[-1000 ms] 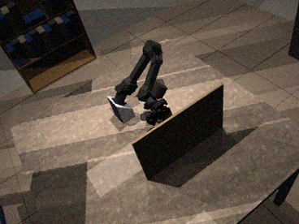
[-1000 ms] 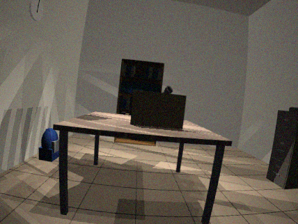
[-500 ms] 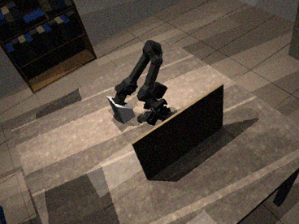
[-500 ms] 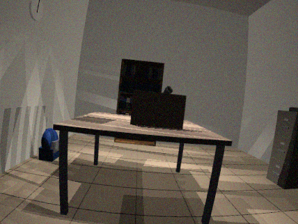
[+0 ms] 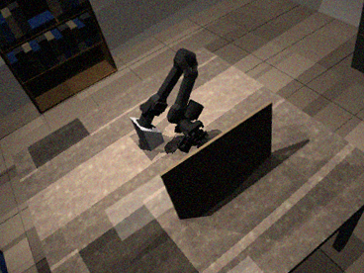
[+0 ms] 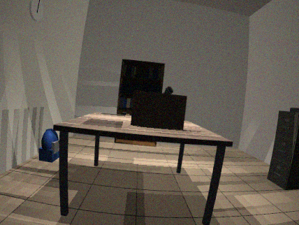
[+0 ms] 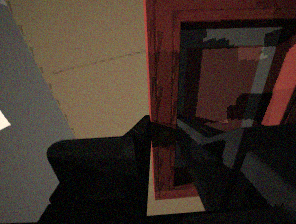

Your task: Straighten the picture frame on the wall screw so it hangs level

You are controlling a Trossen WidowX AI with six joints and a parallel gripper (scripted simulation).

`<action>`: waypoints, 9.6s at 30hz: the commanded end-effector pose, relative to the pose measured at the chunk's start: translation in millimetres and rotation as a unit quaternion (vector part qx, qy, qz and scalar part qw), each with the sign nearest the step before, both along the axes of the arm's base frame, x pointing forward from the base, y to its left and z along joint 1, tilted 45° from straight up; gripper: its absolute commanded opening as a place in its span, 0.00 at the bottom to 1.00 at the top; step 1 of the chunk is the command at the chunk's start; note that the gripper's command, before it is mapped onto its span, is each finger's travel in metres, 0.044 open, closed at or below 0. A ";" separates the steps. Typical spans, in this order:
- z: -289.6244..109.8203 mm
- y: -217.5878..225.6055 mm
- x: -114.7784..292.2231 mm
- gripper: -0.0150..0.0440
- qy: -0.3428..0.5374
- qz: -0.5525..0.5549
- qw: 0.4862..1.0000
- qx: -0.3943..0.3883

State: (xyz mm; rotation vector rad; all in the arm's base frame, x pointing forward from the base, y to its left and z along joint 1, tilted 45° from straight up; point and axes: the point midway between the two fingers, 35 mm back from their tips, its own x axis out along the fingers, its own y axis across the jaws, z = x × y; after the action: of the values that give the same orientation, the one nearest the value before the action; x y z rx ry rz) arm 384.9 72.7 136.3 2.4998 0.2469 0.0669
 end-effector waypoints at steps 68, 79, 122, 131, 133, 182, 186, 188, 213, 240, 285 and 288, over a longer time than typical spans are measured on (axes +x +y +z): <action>4.4 -5.6 1.0 0.25 -0.002 -0.003 1.000 0.002; 5.2 -6.7 1.2 0.25 -0.002 -0.003 1.000 0.002; 5.6 -7.2 1.3 0.25 -0.002 -0.003 1.000 0.002; 5.6 -7.2 1.3 0.25 -0.002 -0.003 1.000 0.002; 5.6 -7.2 1.3 0.25 -0.002 -0.003 1.000 0.002; 13.6 -3.9 0.8 0.25 -0.002 -0.003 1.000 0.002; 13.1 -3.1 0.6 0.25 -0.002 -0.003 1.000 0.002; 13.3 -3.5 0.7 0.25 -0.002 -0.003 1.000 0.002; 14.4 -3.8 0.8 0.25 -0.002 -0.003 1.000 0.002; 9.1 1.9 -0.3 0.25 -0.002 -0.003 1.000 0.002; 7.6 4.0 -0.9 0.25 -0.012 -0.002 0.998 -0.059; 7.8 3.8 -0.8 0.25 -0.014 -0.002 0.997 -0.069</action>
State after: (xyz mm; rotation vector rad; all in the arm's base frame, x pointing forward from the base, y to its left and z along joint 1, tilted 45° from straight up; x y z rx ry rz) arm 384.1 76.2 143.7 2.3802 0.2242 0.0789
